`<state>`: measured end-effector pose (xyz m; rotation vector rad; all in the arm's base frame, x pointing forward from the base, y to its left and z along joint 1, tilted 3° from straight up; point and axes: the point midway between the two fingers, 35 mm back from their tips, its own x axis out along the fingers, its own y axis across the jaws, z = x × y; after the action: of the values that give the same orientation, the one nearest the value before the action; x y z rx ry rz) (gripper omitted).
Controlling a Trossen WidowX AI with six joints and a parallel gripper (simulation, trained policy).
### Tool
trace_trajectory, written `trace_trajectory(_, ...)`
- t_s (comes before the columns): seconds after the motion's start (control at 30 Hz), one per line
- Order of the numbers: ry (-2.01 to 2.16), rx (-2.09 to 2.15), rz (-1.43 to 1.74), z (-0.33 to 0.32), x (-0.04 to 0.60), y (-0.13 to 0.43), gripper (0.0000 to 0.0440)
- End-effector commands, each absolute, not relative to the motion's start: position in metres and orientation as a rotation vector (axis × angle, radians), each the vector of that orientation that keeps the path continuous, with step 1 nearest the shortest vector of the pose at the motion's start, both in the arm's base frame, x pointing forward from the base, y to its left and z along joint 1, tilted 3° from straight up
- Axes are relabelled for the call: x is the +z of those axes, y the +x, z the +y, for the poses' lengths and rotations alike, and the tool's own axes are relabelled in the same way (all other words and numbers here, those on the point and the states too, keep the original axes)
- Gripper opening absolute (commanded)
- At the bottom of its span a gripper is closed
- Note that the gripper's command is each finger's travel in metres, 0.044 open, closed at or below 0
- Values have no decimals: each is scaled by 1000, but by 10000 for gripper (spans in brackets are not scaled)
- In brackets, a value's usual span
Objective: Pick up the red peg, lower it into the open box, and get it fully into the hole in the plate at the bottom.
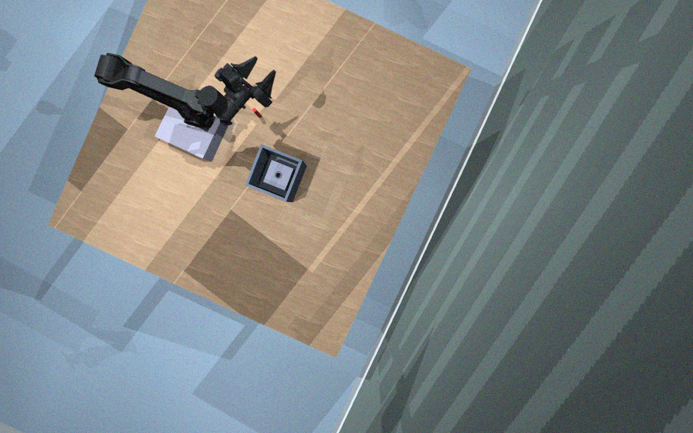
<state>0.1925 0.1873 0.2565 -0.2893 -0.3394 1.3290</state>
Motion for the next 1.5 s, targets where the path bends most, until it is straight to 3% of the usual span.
trace_trajectory(0.0,-189,1299,-230,185,261,202,440)
trace_trajectory(0.8,374,1028,393,166,251,235,440)
trace_trajectory(1.47,793,661,872,146,221,228,440)
